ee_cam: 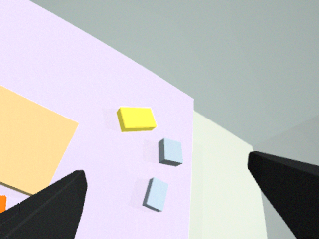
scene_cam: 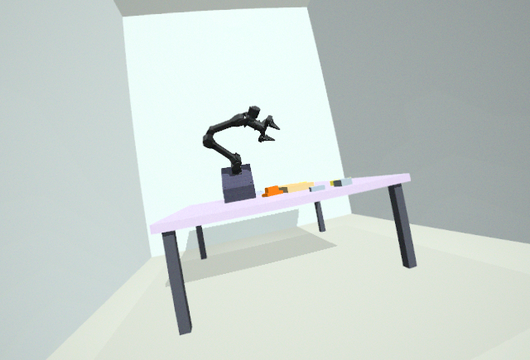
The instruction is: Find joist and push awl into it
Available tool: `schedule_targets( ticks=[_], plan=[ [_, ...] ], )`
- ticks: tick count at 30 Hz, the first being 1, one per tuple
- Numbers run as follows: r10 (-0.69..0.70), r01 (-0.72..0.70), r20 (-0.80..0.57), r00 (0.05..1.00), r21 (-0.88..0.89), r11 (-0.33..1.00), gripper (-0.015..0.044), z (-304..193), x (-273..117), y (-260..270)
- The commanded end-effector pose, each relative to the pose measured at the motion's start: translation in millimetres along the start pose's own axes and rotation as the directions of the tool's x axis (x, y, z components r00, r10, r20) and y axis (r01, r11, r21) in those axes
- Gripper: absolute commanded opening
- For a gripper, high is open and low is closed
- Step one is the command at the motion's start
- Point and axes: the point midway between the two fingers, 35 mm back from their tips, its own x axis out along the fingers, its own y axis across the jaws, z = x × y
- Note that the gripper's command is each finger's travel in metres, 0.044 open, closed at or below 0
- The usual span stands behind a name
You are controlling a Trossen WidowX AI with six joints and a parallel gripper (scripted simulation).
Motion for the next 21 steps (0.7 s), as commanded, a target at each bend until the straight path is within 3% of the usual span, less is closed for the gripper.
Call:
schedule_targets(
  ticks=[1,8,15,21],
  plan=[
    [0.117,-0.113,-0.113,0.987,0.037,0.993,0.0440,-19,50,51],
    [0.307,-0.277,-0.276,0.911,0.143,0.950,0.0440,-67,101,145],
    [0.494,-0.403,-0.390,0.777,0.294,0.867,0.0440,-118,109,250],
    [0.514,-0.414,-0.399,0.759,0.313,0.855,0.0440,-123,107,262]
  ],
)
